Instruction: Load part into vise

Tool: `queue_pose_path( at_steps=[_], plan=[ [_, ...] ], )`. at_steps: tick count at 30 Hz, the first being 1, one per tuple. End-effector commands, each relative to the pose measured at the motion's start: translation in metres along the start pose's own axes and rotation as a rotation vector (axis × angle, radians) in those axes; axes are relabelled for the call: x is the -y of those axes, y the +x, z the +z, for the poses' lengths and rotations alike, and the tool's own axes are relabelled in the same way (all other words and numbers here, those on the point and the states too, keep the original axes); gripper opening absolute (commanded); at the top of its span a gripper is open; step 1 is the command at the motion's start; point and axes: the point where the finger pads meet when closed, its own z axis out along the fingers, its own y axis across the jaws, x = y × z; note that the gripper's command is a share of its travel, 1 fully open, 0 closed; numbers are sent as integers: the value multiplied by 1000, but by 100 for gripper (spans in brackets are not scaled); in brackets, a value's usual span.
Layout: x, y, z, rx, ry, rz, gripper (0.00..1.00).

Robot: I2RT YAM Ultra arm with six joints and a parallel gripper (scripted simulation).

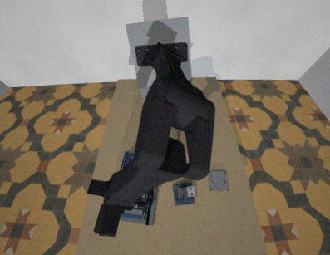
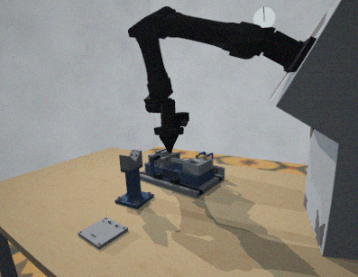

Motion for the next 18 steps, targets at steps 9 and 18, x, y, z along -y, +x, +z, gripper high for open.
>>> queue_pose_path(
  at_steps=[9, 18],
  plan=[
    [-11, -5, 0, 17, -20, -1, 0],
    [-10, -5, 0, 17, -13, 3, 0]
  ],
)
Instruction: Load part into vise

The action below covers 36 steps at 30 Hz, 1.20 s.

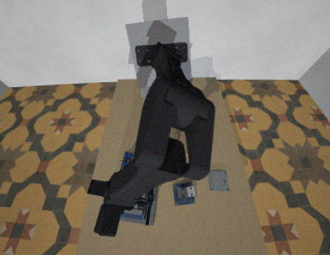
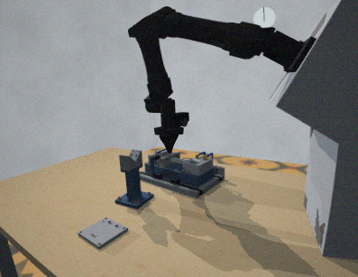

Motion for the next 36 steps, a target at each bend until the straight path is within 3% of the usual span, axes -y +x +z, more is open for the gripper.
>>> queue_pose_path(
  at_steps=[1, 36],
  plan=[
    [-10, -5, 0, 17, -13, 3, 0],
    [-16, -4, 0, 16, -8, 6, 0]
  ],
)
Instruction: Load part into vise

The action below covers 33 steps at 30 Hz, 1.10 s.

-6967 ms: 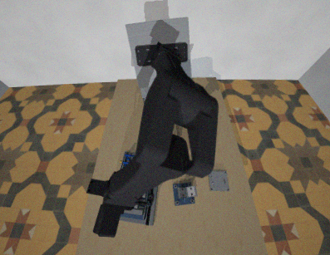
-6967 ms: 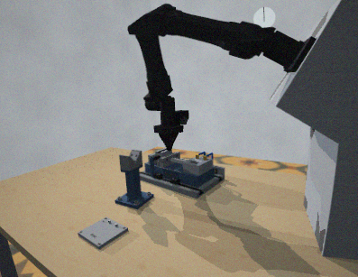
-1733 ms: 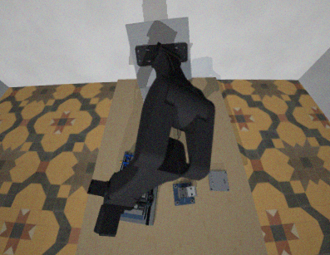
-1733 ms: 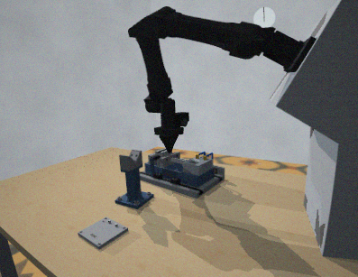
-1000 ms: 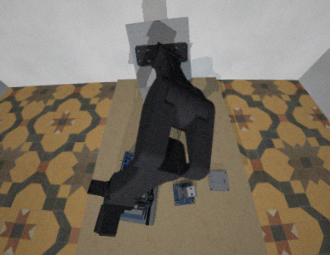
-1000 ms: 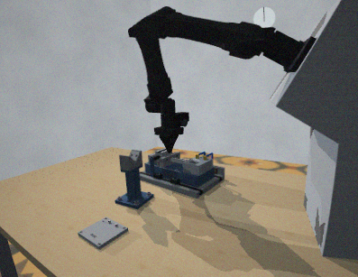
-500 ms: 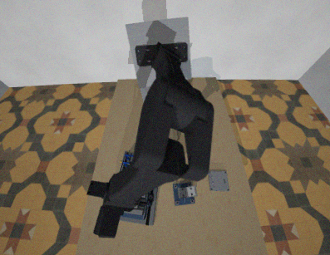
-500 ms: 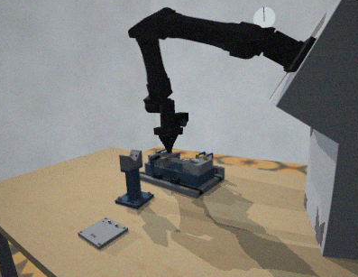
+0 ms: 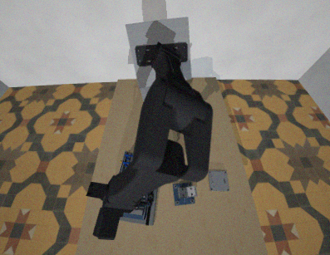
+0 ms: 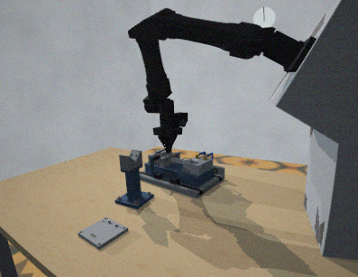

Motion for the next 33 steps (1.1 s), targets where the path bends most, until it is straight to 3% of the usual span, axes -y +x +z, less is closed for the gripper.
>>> queue_pose_path(
  at_steps=[1, 12, 33],
  plan=[
    [-14, 0, -6, 16, -20, -2, 0],
    [-12, -3, -1, 16, -7, 5, 0],
    [-21, -2, -4, 16, -30, -8, 0]
  ],
)
